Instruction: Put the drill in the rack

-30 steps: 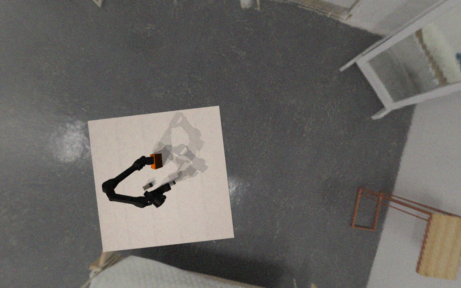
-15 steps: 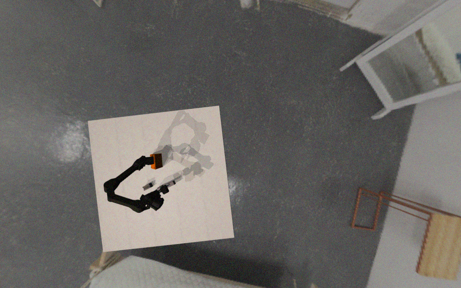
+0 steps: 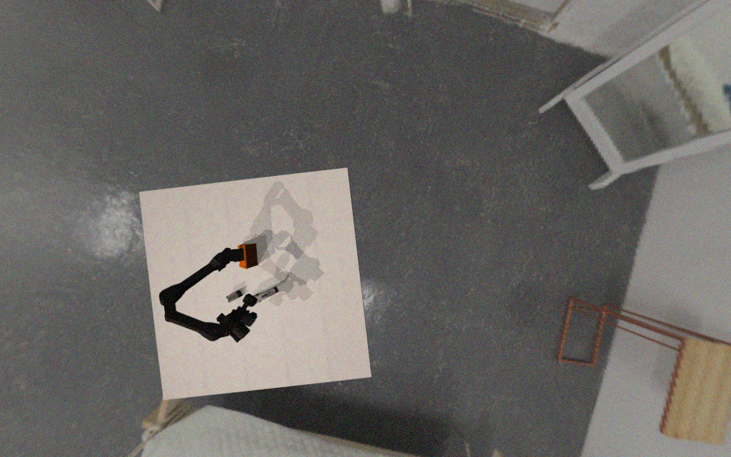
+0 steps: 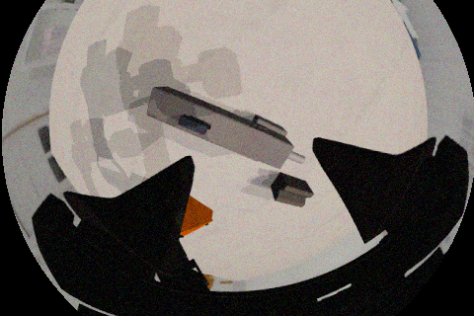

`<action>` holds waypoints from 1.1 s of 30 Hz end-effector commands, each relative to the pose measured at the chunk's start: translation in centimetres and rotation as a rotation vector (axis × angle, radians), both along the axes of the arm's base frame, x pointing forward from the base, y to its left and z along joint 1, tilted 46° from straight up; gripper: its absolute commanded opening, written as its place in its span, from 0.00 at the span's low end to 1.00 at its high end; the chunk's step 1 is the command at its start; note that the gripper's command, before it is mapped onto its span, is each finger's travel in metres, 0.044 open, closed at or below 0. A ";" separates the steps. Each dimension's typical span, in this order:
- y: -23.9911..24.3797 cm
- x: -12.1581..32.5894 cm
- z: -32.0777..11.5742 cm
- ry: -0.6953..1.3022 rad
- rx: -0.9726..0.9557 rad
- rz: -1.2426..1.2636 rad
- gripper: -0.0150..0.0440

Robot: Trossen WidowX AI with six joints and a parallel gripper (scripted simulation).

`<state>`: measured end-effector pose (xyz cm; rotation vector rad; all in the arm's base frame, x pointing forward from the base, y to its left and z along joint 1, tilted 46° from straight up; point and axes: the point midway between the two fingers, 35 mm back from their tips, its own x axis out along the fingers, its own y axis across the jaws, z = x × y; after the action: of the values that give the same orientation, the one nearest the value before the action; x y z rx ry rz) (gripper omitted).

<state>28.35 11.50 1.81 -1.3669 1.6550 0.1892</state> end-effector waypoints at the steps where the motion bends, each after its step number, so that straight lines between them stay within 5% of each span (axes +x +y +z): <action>1: -6.2 2.3 1.6 0.365 -0.054 0.397 1.00; 12: -11.5 3.2 2.8 0.699 -0.116 0.711 1.00; 33: -11.6 3.2 2.9 0.704 -0.117 0.716 1.00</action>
<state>31.48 0.03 4.58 -2.0892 1.6439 1.1051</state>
